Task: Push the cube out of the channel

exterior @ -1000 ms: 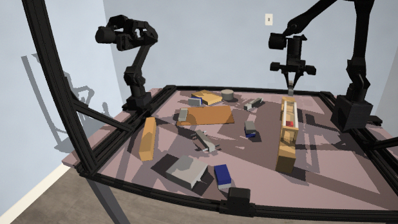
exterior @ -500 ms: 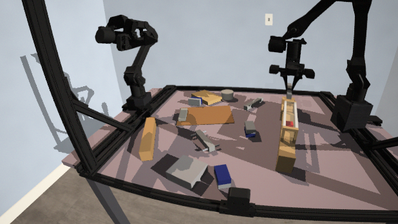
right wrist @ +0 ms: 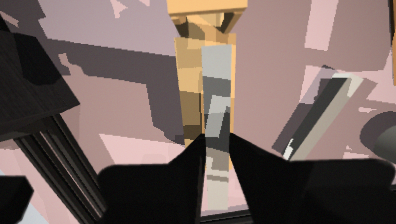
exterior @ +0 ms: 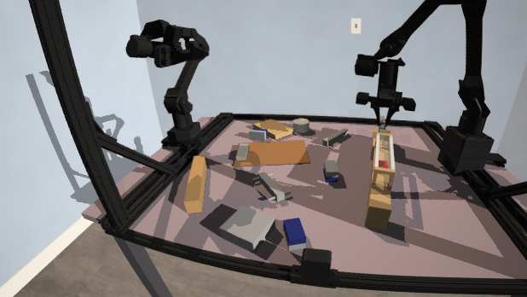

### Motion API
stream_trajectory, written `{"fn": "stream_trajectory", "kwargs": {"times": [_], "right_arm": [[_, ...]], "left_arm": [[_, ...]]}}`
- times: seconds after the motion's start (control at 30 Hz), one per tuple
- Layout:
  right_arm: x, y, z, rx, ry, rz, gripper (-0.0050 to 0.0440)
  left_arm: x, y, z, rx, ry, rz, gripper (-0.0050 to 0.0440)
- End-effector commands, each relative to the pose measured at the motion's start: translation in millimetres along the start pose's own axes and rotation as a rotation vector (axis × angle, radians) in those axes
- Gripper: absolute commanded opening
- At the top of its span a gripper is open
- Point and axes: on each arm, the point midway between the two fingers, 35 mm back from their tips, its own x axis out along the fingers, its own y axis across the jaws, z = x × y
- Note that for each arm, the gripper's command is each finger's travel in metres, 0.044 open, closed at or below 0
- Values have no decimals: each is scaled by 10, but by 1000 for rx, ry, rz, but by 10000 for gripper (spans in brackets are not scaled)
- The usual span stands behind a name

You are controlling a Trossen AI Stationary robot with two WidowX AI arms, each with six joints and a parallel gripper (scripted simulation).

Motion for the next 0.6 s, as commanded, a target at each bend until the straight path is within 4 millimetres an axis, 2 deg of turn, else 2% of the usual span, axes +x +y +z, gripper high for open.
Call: {"fn": "stream_trajectory", "kwargs": {"times": [0.0,0.57], "right_arm": [[88,30,10,-6,-2,12,40],[288,52,17,-6,-2,12,40]], "left_arm": [[0,2,1,-2,-1,1,400],[0,2,1,-2,-1,1,400]]}}
